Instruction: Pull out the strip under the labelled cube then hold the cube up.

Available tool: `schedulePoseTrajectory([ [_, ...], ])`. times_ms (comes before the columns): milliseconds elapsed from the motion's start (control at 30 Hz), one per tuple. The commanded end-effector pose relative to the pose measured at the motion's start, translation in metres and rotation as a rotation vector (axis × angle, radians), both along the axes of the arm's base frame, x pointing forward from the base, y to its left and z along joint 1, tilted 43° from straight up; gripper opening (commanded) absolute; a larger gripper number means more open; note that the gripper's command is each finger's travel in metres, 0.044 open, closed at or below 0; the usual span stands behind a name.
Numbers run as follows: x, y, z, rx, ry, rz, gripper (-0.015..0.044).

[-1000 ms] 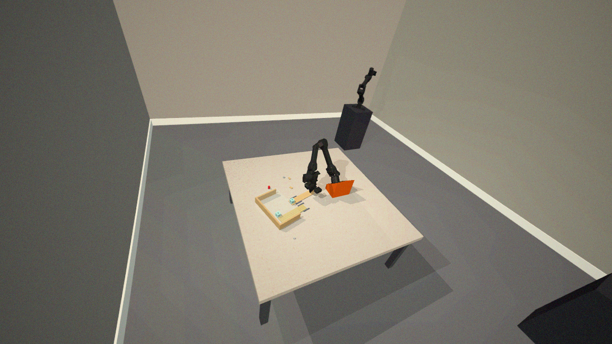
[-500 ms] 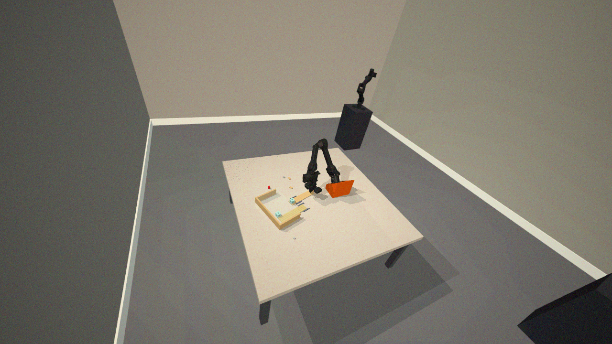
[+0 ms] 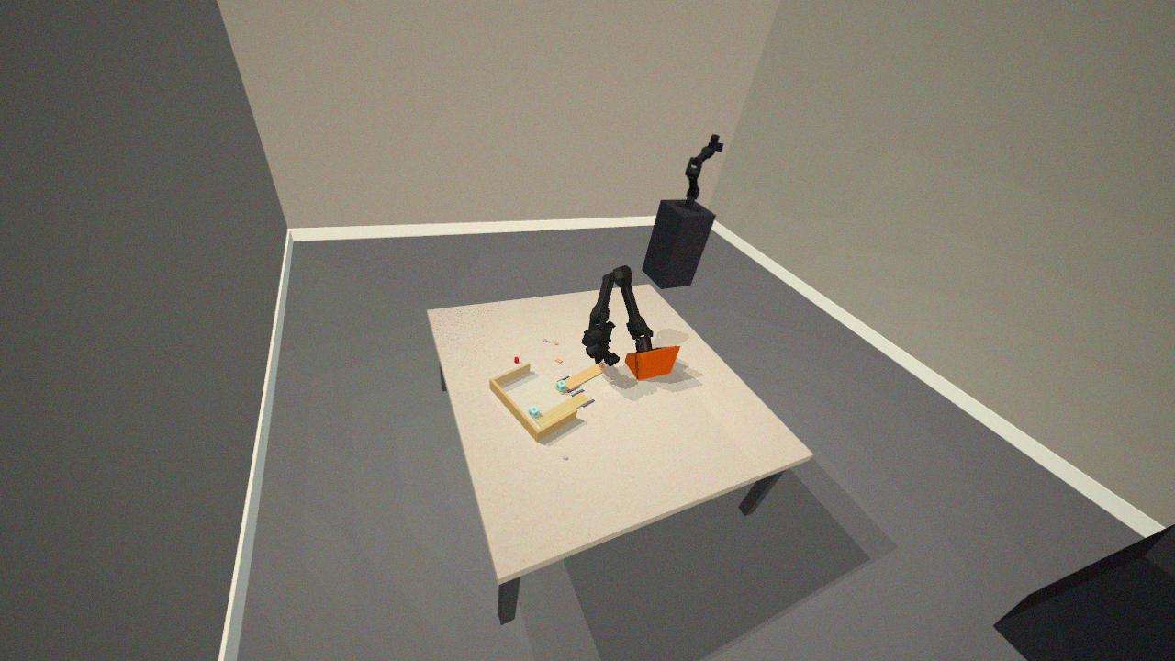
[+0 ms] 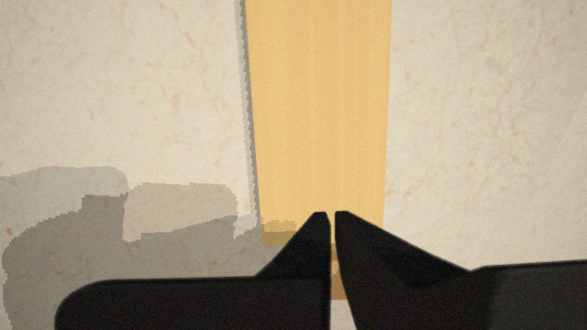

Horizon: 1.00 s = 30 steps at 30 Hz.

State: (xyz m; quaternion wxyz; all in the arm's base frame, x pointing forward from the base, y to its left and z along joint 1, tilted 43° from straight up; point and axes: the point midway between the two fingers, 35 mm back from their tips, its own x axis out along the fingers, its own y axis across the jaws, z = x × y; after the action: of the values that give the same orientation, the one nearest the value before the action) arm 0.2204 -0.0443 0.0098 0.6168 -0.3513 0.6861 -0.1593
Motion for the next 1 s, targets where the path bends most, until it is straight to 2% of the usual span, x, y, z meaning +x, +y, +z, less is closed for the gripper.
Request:
schedulePoseTrajectory([
  [0,0.012,0.004,0.0,0.004,-0.056,-0.062,0.0079],
  [467,0.059,0.016,-0.005,0.006,-0.095,-0.101,0.044],
  [967,0.108,0.03,-0.009,0.007,-0.099,-0.101,0.044],
])
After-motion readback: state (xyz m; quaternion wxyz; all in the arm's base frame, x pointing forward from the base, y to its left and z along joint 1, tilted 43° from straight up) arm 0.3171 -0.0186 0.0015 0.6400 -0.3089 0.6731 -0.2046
